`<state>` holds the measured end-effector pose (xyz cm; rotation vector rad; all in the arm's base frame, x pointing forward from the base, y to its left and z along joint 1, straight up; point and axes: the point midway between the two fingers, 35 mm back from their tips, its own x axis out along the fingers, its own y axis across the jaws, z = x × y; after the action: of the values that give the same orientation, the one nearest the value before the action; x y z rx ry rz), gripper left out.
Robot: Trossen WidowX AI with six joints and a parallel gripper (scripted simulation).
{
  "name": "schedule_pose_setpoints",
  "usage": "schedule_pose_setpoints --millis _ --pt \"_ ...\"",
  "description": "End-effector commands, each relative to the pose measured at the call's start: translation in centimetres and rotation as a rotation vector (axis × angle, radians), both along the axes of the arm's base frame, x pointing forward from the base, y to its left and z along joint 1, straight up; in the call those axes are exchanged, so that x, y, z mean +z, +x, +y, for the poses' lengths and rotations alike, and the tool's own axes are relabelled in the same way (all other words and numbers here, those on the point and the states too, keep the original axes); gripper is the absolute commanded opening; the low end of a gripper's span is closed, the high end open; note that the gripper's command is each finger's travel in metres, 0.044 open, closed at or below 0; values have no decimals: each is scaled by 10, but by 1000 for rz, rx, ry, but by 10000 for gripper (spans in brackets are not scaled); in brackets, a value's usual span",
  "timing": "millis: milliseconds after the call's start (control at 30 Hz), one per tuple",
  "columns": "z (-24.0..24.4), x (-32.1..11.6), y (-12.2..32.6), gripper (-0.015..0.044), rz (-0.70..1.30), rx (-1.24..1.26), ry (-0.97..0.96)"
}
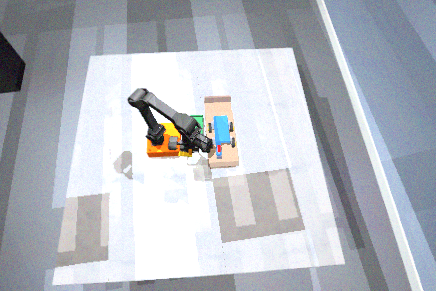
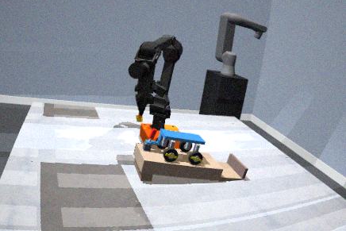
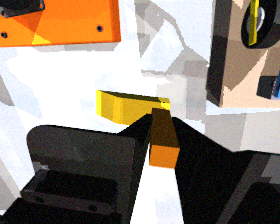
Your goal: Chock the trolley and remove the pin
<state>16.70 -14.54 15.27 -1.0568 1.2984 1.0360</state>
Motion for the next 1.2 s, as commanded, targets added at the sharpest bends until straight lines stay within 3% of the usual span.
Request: schedule_pose_setpoints --millis 0,300,1167 --pt "0 1 1 0 -5 112 -1" --pt "4 1 2 0 -5 135 -1" --pt "90 -1 39 0 -9 135 8"
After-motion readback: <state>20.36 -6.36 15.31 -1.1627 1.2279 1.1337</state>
